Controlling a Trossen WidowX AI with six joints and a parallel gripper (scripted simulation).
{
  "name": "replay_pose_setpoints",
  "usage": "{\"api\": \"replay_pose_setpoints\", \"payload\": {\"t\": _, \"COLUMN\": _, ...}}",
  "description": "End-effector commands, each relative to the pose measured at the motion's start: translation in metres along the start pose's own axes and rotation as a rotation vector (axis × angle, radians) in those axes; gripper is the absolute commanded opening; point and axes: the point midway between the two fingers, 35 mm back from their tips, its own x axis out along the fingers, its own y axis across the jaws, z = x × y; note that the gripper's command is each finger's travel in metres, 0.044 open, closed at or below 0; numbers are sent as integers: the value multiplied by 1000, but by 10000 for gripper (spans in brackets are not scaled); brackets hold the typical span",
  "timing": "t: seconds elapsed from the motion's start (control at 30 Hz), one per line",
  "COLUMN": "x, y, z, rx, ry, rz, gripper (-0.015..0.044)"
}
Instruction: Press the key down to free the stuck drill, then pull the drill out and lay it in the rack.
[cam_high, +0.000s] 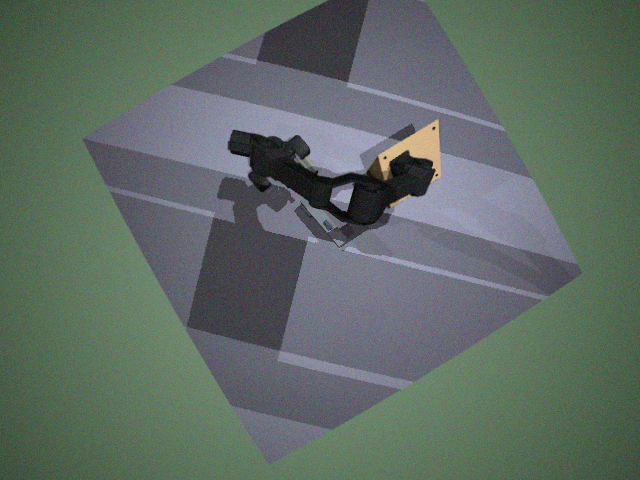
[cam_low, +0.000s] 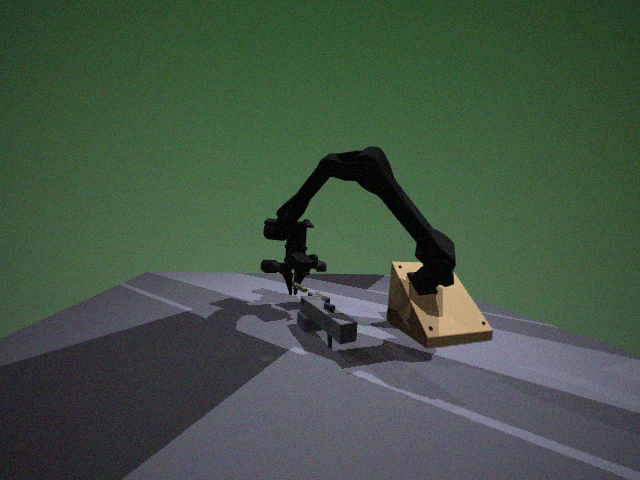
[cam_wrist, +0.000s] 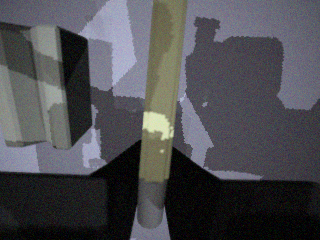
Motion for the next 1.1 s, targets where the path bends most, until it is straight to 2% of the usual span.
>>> {"api": "replay_pose_setpoints", "payload": {"t": 0.0, "x": -3, "y": -1, "z": 0, "rx": -6, "ry": 4, "rz": 1, "gripper": 0}}
{"api": "replay_pose_setpoints", "payload": {"t": 1.07, "x": -16, "y": 0, "z": 0, "rx": -6, "ry": 5, "rz": 1, "gripper": 0}}
